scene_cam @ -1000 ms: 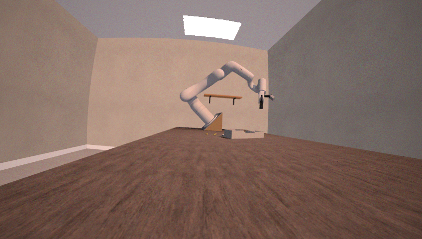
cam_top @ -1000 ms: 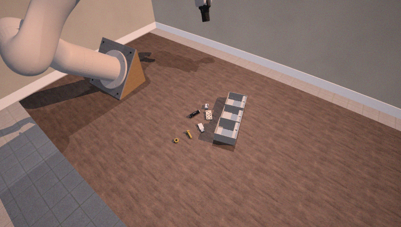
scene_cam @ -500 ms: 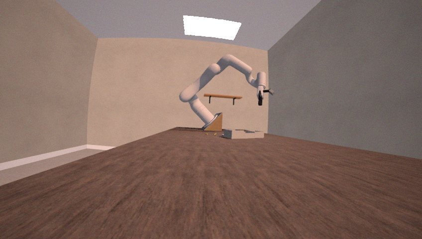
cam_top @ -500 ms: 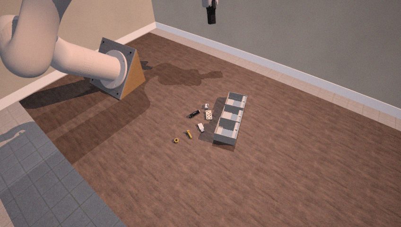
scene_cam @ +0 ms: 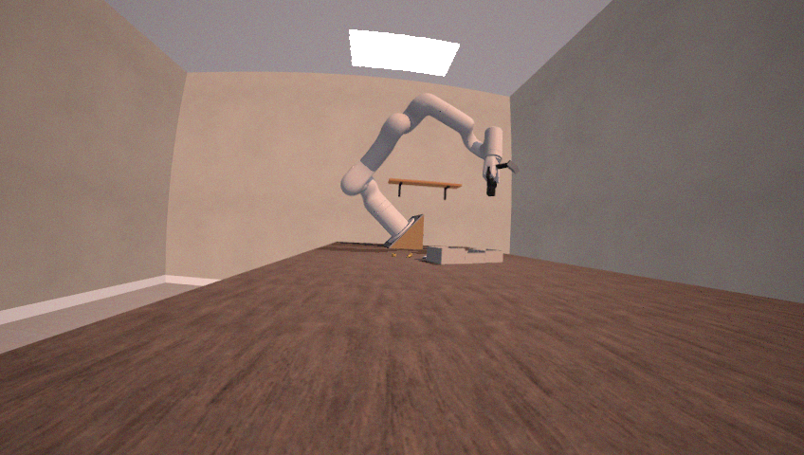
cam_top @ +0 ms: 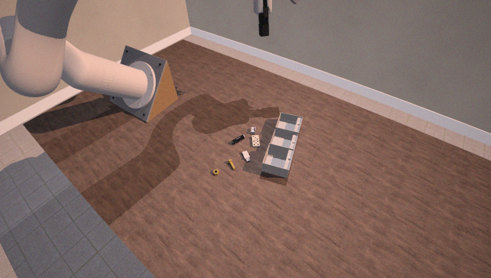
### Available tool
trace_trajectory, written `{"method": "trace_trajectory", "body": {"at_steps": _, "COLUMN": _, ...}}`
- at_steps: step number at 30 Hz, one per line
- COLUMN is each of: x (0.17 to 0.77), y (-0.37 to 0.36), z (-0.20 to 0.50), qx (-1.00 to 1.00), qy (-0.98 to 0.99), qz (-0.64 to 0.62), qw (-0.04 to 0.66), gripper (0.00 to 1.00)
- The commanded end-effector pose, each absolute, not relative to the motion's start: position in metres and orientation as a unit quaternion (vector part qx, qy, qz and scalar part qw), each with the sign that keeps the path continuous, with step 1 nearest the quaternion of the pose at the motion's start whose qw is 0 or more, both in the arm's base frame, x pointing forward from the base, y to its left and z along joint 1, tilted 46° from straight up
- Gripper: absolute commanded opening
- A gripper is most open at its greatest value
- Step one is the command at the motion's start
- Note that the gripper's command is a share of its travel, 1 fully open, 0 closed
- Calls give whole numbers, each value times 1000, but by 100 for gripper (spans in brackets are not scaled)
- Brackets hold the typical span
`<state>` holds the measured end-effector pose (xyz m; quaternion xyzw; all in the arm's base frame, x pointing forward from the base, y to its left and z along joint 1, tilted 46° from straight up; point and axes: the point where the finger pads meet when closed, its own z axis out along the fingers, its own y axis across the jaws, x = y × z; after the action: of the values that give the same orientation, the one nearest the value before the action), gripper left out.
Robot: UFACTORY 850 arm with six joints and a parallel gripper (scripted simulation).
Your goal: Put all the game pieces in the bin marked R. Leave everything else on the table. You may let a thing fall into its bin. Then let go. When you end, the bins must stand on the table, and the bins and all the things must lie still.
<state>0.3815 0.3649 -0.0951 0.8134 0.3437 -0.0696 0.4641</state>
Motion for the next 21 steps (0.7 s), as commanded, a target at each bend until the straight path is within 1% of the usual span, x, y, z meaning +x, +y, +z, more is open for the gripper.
{"method": "trace_trajectory", "body": {"at_steps": 1, "x": 403, "y": 349, "z": -74, "qx": 826, "qy": 322, "qz": -61, "qw": 458, "gripper": 7}}
{"method": "trace_trajectory", "body": {"at_steps": 4, "x": 408, "y": 346, "z": -70, "qx": 826, "qy": 322, "qz": -61, "qw": 458, "gripper": 7}}
{"method": "trace_trajectory", "body": {"at_steps": 6, "x": 417, "y": 336, "z": -60, "qx": 847, "qy": 279, "qz": -50, "qw": 449, "gripper": 7}}
{"method": "trace_trajectory", "body": {"at_steps": 13, "x": 435, "y": 316, "z": -41, "qx": 848, "qy": 277, "qz": -49, "qw": 449, "gripper": 7}}
{"method": "trace_trajectory", "body": {"at_steps": 15, "x": 442, "y": 305, "z": -31, "qx": 866, "qy": 233, "qz": -38, "qw": 440, "gripper": 7}}
{"method": "trace_trajectory", "body": {"at_steps": 21, "x": 457, "y": 283, "z": -13, "qx": 867, "qy": 230, "qz": -38, "qw": 440, "gripper": 7}}
